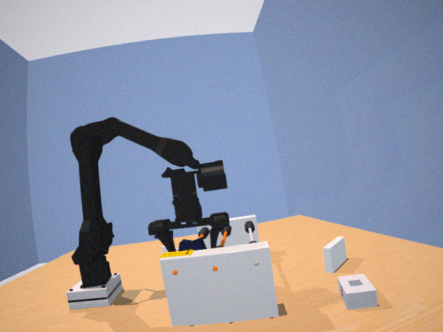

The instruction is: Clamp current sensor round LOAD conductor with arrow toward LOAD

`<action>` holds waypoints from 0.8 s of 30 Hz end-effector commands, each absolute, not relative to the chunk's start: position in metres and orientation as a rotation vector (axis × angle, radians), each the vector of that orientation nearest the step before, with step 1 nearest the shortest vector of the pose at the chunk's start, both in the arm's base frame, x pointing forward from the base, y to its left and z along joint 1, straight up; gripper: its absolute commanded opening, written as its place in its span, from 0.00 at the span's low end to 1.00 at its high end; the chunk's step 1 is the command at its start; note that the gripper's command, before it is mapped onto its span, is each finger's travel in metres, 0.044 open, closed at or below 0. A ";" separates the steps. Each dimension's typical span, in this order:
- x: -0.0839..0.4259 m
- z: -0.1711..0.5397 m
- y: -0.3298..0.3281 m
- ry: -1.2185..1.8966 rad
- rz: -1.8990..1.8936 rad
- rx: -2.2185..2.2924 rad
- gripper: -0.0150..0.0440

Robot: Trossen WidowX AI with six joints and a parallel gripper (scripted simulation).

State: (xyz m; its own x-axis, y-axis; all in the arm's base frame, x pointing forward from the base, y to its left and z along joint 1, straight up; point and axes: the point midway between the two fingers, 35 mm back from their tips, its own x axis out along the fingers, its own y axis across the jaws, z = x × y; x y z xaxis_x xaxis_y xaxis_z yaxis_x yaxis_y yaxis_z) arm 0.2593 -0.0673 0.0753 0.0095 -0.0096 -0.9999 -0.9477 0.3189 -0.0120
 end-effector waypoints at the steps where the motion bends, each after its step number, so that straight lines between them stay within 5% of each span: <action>1: 0.258 0.067 -0.066 1.342 0.963 -0.975 1.00; 9: 0.258 0.057 -0.066 1.342 0.963 -0.975 1.00; 24: 0.259 0.062 -0.067 1.344 0.956 -0.977 0.83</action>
State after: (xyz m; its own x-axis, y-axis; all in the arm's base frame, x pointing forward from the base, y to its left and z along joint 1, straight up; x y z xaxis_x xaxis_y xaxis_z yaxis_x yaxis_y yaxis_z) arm 0.2586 -0.0671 0.0608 0.0067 -0.0089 -0.9999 -0.9478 0.3188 -0.0092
